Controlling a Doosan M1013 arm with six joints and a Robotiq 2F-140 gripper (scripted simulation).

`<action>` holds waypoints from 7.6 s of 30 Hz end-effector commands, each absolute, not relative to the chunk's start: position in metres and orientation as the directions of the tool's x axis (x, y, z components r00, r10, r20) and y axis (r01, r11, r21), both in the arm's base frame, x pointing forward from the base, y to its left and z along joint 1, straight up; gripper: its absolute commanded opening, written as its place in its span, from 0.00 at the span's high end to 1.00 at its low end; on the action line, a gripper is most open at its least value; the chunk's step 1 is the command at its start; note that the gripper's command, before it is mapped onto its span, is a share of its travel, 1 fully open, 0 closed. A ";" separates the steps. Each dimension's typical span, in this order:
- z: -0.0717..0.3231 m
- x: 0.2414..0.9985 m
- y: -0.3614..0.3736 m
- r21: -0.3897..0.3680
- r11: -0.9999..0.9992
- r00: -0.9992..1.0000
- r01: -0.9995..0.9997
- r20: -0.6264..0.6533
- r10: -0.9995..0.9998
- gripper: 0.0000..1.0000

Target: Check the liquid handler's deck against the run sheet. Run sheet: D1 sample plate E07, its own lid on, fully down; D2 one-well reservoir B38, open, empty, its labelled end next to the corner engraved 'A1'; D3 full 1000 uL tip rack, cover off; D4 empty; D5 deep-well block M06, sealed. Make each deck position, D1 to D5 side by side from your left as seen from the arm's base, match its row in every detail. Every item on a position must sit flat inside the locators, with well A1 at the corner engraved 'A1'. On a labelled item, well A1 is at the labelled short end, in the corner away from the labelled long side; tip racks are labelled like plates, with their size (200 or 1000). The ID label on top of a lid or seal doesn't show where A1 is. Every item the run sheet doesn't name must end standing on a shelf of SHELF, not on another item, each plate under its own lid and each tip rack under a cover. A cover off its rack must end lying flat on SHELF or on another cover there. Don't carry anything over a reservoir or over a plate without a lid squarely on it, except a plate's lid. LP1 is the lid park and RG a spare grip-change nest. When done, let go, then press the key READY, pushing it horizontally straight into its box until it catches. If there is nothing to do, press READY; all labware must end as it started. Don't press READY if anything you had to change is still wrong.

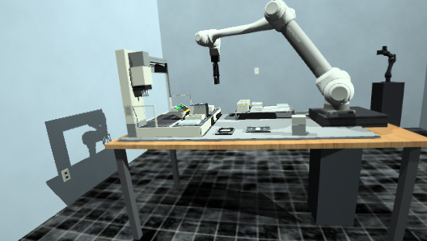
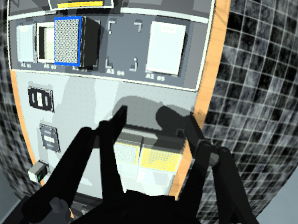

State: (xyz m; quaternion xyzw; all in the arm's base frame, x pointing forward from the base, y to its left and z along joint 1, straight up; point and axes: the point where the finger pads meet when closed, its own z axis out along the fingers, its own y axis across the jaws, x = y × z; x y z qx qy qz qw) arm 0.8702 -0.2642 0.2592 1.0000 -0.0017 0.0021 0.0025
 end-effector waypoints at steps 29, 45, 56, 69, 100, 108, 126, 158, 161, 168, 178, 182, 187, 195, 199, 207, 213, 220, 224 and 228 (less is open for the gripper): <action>0.261 0.984 -0.265 0.005 -1.000 1.000 -0.003 0.006 -0.003 0.34; 0.246 0.984 -0.265 0.005 -1.000 1.000 -0.003 0.006 -0.003 0.34; 0.228 0.984 -0.265 0.005 -1.000 1.000 -0.003 0.006 -0.003 0.34; 0.210 0.984 -0.265 0.005 -1.000 1.000 -0.003 0.006 -0.003 0.34; 0.165 0.984 -0.265 0.005 -1.000 1.000 -0.003 0.006 -0.003 0.34; 0.152 0.984 -0.265 0.005 -1.000 1.000 -0.003 0.006 -0.003 0.34; 0.127 0.985 -0.265 0.005 -1.000 1.000 -0.003 0.006 -0.003 0.34; 0.078 0.985 -0.266 0.005 -1.000 1.000 -0.003 0.006 -0.003 0.34; 0.077 0.985 -0.266 0.005 -1.000 1.000 -0.003 0.006 -0.003 0.34; 0.065 0.985 -0.266 0.005 -1.000 1.000 -0.003 0.006 -0.003 0.34; 0.051 0.985 -0.266 0.005 -1.000 1.000 -0.003 0.006 -0.003 0.34; 0.045 0.985 -0.266 0.005 -1.000 1.000 -0.003 0.006 -0.003 0.34; 0.038 0.985 -0.266 0.005 -1.000 1.000 -0.003 0.006 -0.003 0.34; 0.038 0.985 -0.266 0.005 -1.000 1.000 -0.003 0.006 -0.003 0.34; 0.038 0.985 -0.266 0.005 -1.000 1.000 -0.003 0.006 -0.003 0.90; 0.038 0.985 -0.266 0.005 -1.000 1.000 -0.003 0.005 -0.003 0.90; 0.038 0.985 -0.266 0.005 -1.000 1.000 -0.003 0.005 -0.003 0.90; 0.038 0.985 -0.266 0.005 -1.000 1.000 -0.003 0.005 -0.003 0.90; 0.038 0.985 -0.266 0.005 -1.000 1.000 -0.003 0.005 -0.003 0.90; 0.038 0.985 -0.266 0.005 -1.000 1.000 -0.003 0.005 -0.003 0.90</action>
